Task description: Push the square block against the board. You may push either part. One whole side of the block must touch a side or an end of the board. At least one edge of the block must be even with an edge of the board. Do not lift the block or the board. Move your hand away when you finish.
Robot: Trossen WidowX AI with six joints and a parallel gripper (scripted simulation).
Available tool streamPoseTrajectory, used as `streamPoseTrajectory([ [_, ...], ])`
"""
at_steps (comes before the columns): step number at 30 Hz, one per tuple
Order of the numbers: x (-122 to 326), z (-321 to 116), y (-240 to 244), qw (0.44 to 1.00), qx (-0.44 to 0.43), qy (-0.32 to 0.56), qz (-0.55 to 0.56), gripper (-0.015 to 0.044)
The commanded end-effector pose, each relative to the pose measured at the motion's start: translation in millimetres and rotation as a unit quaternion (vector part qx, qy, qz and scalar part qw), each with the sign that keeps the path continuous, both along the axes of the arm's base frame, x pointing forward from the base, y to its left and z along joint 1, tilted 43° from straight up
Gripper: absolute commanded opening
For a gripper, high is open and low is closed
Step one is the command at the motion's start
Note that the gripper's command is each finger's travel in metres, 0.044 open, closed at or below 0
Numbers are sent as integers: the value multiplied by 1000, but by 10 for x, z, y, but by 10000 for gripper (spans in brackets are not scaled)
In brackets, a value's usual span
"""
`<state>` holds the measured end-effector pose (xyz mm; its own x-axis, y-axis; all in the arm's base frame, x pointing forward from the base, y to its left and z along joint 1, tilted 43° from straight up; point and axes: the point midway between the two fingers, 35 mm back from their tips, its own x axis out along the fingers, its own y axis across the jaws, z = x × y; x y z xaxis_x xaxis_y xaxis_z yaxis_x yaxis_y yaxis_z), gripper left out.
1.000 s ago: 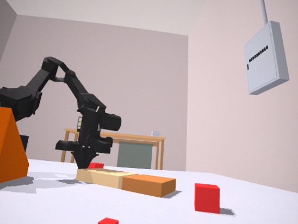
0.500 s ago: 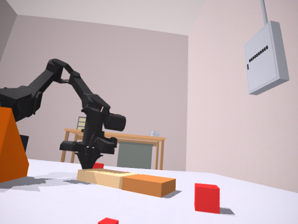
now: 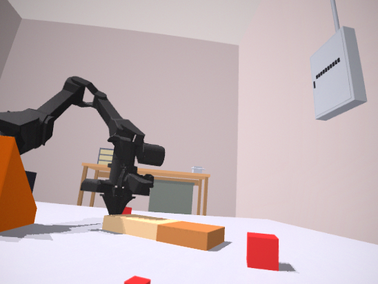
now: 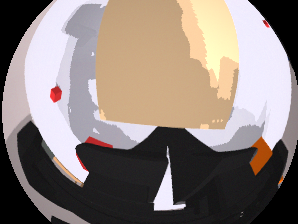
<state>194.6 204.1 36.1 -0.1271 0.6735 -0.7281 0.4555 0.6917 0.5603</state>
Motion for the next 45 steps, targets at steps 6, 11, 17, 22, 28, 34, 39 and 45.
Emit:
streamPoseTrajectory([
  [6, -62, 45, 37, 1000, -1, -5, 0, 0],
  [11, -135, 77, 60, 1000, -1, -4, 1, 0],
  [17, -223, 112, 83, 1000, -1, -4, 0, 0],
  [22, -296, 140, 100, 1000, 0, -4, 0, 0],
  [28, -384, 170, 118, 1000, 1, -3, 0, 0],
  [34, -331, 342, 4, 1000, 3, -6, 2, 0],
  [39, -317, 601, -227, 1000, 2, -3, 0, 0],
  [45, -258, 578, -203, 1000, 3, -23, 15, 0],
])
